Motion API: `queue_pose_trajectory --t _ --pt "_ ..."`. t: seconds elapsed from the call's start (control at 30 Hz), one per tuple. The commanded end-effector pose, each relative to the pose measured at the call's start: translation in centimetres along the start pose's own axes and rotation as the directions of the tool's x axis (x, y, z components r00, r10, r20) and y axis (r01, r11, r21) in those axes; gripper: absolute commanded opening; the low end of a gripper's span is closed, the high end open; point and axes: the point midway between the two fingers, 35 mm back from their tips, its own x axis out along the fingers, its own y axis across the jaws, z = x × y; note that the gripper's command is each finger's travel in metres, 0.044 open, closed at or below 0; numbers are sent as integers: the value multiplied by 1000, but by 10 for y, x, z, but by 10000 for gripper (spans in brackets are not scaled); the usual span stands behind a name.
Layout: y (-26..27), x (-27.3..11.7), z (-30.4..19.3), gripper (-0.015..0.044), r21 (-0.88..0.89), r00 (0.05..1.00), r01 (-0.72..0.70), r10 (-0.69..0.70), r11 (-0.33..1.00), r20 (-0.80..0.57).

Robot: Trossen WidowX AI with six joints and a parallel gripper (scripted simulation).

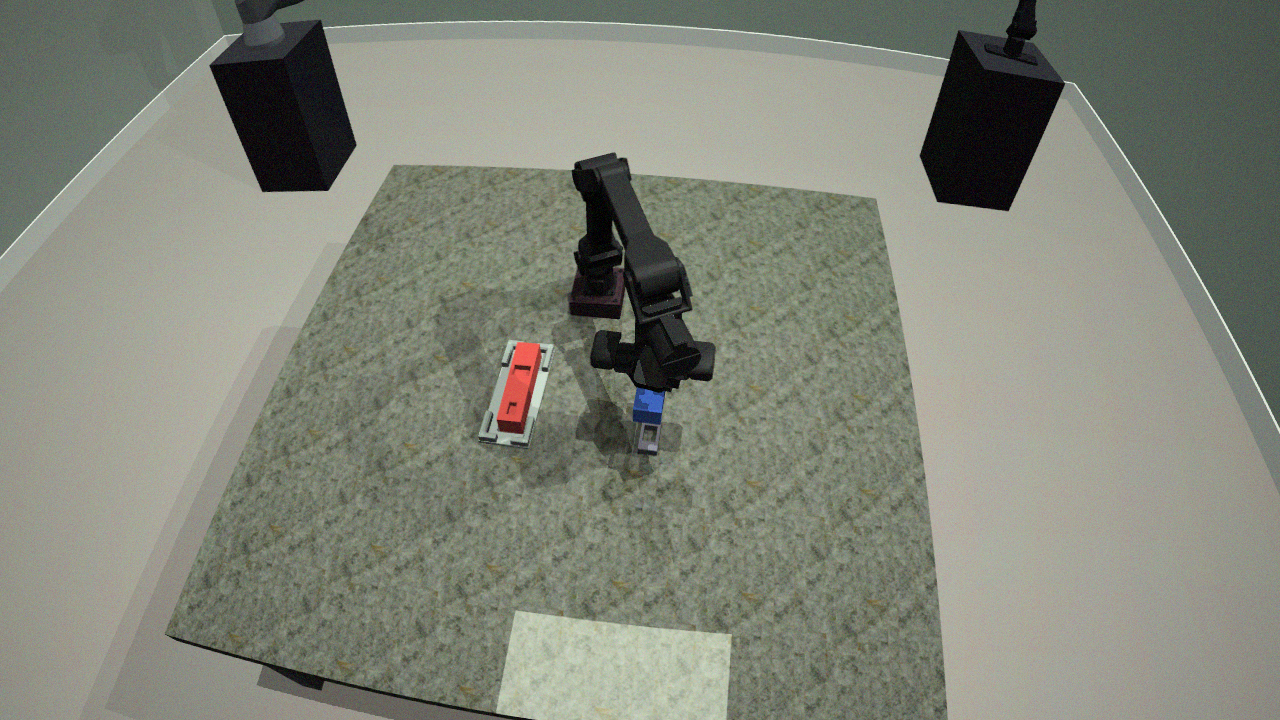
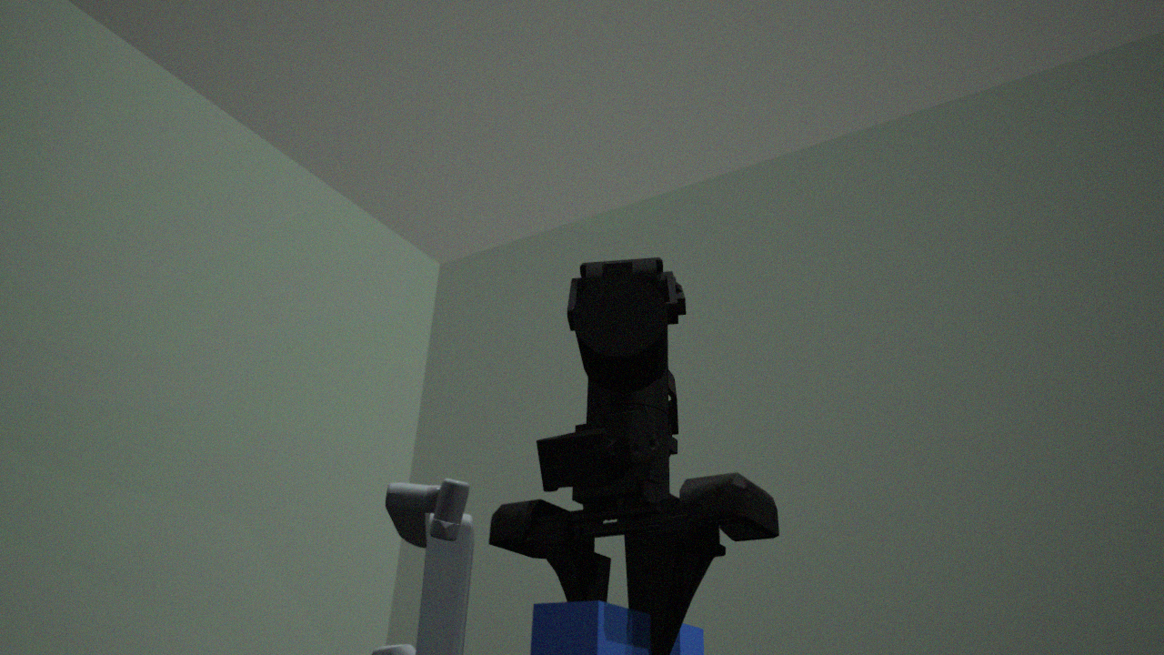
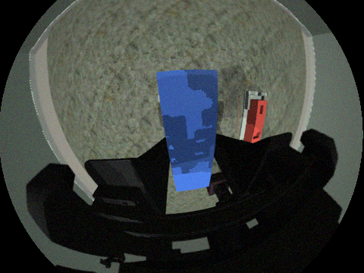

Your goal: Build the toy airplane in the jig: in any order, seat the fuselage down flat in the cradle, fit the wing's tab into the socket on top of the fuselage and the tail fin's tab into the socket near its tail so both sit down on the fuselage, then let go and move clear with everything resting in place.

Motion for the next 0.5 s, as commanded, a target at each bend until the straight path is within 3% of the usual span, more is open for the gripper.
queue_pose_trajectory --t 0.0,0.47 --pt "-9 0 1 0 47 1000 0 0 999 -3" --pt "-52 5 4 0 272 1000 -12 13 962 -3"
